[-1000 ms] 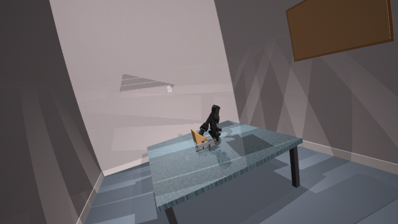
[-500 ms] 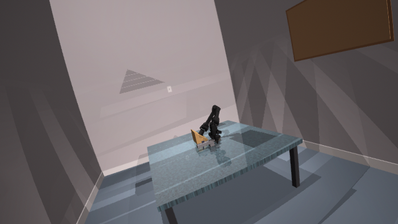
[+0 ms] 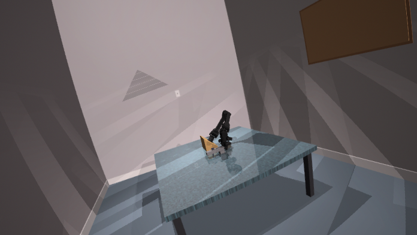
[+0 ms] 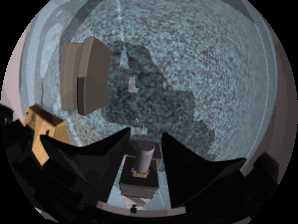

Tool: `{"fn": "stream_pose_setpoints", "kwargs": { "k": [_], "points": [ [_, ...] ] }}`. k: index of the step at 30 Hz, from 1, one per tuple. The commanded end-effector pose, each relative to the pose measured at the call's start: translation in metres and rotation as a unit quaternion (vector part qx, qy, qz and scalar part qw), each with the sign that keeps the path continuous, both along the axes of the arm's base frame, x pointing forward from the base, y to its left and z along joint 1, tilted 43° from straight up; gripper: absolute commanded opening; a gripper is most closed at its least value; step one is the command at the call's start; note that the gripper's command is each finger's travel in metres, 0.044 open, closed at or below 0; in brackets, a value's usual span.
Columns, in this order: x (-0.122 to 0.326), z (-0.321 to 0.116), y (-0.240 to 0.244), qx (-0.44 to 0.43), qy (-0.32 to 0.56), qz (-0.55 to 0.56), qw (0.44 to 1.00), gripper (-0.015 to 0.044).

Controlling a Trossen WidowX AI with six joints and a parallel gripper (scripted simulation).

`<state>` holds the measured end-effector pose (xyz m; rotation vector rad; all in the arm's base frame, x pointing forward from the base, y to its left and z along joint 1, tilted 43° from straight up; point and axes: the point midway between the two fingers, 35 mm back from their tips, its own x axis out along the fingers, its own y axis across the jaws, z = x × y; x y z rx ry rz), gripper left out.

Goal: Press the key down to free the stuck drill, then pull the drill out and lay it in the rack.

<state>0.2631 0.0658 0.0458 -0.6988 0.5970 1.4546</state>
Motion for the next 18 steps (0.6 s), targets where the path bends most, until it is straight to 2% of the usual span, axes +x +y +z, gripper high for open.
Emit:
{"fn": "stream_pose_setpoints", "kwargs": {
  "k": [1, 3, 6, 18],
  "points": [
    [0.0001, 0.0004, -0.0001, 0.000, 0.000, 0.000, 1.000, 0.0073],
    [0.0001, 0.0004, -0.0001, 0.000, 0.000, 0.000, 1.000, 0.0020],
    [0.0001, 0.0004, -0.0001, 0.000, 0.000, 0.000, 1.000, 0.0000],
    [-0.0013, 0.0063, 0.0066, 0.004, 0.002, -0.002, 1.000, 0.0000]
  ]
}}
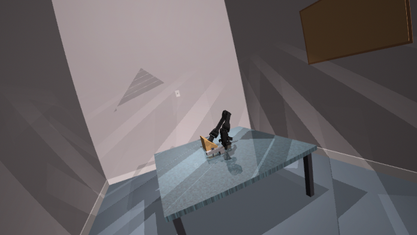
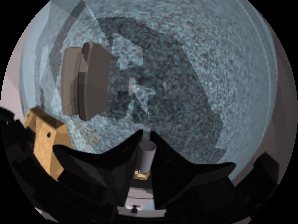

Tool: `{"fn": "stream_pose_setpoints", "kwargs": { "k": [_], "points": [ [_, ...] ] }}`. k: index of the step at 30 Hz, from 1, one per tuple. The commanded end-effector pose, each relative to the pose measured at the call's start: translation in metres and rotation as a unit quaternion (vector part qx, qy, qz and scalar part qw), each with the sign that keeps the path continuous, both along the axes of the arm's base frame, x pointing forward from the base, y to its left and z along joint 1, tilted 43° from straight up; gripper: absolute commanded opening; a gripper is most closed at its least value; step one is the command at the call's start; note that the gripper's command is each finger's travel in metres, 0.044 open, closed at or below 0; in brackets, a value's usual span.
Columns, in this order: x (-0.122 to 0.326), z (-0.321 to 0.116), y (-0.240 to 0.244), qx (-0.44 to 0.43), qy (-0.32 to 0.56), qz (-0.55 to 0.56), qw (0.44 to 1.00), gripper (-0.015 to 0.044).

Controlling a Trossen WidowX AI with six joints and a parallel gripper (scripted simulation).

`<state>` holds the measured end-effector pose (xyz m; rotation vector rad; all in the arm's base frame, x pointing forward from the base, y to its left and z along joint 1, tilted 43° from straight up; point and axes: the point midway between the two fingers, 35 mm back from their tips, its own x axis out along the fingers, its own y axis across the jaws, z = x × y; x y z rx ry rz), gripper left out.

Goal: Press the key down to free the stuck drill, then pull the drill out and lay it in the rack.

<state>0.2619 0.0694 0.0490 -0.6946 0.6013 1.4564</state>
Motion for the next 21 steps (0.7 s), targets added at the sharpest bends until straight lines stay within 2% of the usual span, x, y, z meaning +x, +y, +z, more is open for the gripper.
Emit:
{"fn": "stream_pose_setpoints", "kwargs": {
  "k": [1, 21],
  "points": [
    [0.000, 0.004, 0.004, 0.004, 0.000, -0.001, 1.000, 0.0000],
    [0.000, 0.024, 0.023, 0.004, 0.000, -0.001, 1.000, 0.0000]
  ]
}}
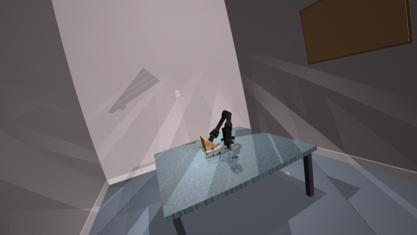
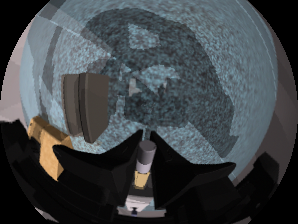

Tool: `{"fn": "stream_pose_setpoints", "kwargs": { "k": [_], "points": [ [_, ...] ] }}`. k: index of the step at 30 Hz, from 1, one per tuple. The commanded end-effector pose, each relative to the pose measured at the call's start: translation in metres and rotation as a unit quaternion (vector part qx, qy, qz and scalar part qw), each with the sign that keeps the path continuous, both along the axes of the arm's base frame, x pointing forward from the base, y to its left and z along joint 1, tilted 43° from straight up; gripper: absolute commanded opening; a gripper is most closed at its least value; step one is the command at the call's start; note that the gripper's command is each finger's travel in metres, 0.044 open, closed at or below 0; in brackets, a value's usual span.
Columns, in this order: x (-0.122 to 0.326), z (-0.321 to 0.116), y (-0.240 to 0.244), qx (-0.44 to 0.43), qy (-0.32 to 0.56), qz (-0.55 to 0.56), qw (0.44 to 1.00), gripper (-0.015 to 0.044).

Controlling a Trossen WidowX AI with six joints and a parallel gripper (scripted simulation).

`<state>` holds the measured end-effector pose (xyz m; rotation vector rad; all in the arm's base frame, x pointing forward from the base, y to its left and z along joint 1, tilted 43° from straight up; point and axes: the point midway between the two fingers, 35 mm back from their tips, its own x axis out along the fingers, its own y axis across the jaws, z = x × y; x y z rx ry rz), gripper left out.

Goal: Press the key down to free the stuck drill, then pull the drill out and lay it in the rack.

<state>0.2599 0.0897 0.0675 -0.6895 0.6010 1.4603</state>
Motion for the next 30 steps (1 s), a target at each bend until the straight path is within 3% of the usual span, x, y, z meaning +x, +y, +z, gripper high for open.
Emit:
{"fn": "stream_pose_setpoints", "kwargs": {
  "k": [1, 6, 23, 30],
  "points": [
    [0.002, 0.007, 0.004, 0.002, -0.002, -0.002, 1.000, 0.0000],
    [0.002, 0.012, 0.009, 0.003, -0.002, -0.002, 1.000, 0.0000],
    [0.000, 0.002, 0.004, 0.002, -0.002, -0.002, 1.000, 0.0440],
    [0.001, -0.001, 0.001, 0.002, -0.002, -0.002, 1.000, 0.0440]
  ]
}}
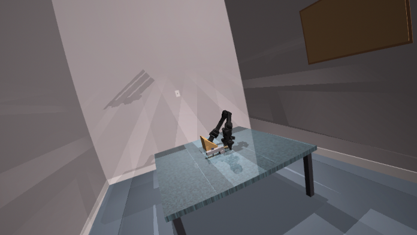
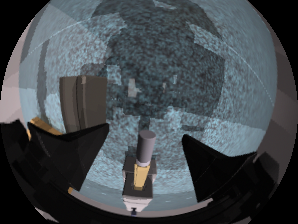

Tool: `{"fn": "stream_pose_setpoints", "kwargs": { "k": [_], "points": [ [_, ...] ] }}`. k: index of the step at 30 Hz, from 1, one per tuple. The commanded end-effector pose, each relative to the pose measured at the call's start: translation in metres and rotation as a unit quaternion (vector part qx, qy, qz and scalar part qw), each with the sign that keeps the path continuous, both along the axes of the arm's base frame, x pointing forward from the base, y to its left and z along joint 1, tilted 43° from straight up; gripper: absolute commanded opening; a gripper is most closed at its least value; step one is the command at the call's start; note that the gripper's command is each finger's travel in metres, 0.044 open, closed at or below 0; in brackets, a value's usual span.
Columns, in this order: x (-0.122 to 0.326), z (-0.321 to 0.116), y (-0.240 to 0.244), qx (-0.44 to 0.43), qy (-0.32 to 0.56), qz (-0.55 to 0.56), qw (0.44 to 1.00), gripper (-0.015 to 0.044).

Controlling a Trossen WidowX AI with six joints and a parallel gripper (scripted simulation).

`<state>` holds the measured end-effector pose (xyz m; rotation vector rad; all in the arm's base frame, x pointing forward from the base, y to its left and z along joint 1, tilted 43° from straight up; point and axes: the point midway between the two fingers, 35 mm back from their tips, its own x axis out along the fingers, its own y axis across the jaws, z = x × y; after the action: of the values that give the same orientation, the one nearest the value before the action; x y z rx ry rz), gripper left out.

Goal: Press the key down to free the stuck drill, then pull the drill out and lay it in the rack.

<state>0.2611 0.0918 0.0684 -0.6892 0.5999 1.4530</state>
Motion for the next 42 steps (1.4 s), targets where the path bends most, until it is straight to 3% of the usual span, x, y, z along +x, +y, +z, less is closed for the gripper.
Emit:
{"fn": "stream_pose_setpoints", "kwargs": {
  "k": [1, 15, 31, 42],
  "points": [
    [-0.0002, -0.0025, -0.0009, 0.002, -0.001, 0.001, 1.000, 0.0440],
    [-0.0003, -0.0097, -0.0040, 0.002, -0.001, 0.001, 1.000, 0.0440],
    [0.0007, -0.0073, -0.0038, 0.001, -0.001, 0.000, 1.000, 0.0020],
    [-0.0003, -0.0059, -0.0054, 0.002, -0.001, 0.001, 1.000, 0.0000]
  ]
}}
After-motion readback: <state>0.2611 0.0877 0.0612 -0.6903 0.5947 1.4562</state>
